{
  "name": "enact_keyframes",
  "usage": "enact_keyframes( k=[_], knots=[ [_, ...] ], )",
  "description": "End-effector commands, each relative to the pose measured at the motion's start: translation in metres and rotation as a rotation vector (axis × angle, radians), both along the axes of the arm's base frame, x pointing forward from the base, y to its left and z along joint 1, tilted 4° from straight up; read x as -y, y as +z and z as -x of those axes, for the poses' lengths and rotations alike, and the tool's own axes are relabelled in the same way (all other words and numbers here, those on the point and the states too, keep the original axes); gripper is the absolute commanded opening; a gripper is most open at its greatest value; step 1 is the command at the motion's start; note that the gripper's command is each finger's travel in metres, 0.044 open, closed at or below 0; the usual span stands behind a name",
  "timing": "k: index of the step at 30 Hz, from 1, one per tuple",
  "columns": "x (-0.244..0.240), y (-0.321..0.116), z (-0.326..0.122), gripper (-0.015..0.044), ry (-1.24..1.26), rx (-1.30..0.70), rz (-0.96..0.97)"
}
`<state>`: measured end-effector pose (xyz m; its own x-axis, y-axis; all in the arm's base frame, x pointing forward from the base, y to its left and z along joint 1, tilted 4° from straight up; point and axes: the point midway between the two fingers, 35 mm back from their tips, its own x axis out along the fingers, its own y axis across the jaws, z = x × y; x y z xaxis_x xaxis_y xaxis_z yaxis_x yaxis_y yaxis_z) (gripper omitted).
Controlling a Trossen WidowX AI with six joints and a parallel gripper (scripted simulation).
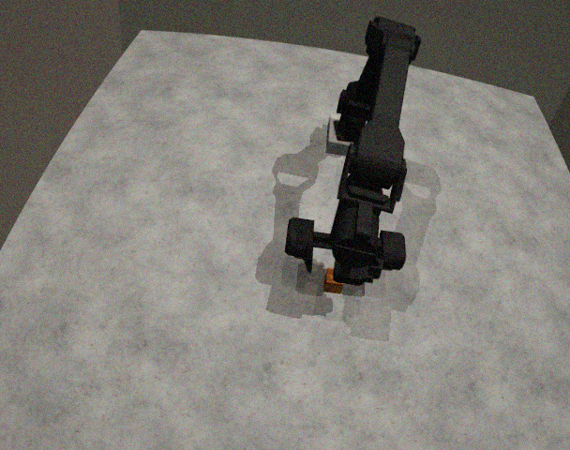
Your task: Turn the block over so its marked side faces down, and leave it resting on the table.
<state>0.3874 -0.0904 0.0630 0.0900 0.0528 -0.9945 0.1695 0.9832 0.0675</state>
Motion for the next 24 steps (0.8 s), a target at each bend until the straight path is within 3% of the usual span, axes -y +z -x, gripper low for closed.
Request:
enact_keyframes(
  k=[1,12,23,24],
  knots=[
    [0.0,-0.008,0.0,0.044,-0.005,-0.006,0.001],
    [-0.001,-0.023,-0.001,0.044,-0.005,-0.006,0.001],
    [-0.001,-0.023,-0.001,0.0151,-0.005,-0.006,0.001],
    [-0.001,-0.023,-0.001,0.0145,-0.005,-0.006,0.001]
  ],
)
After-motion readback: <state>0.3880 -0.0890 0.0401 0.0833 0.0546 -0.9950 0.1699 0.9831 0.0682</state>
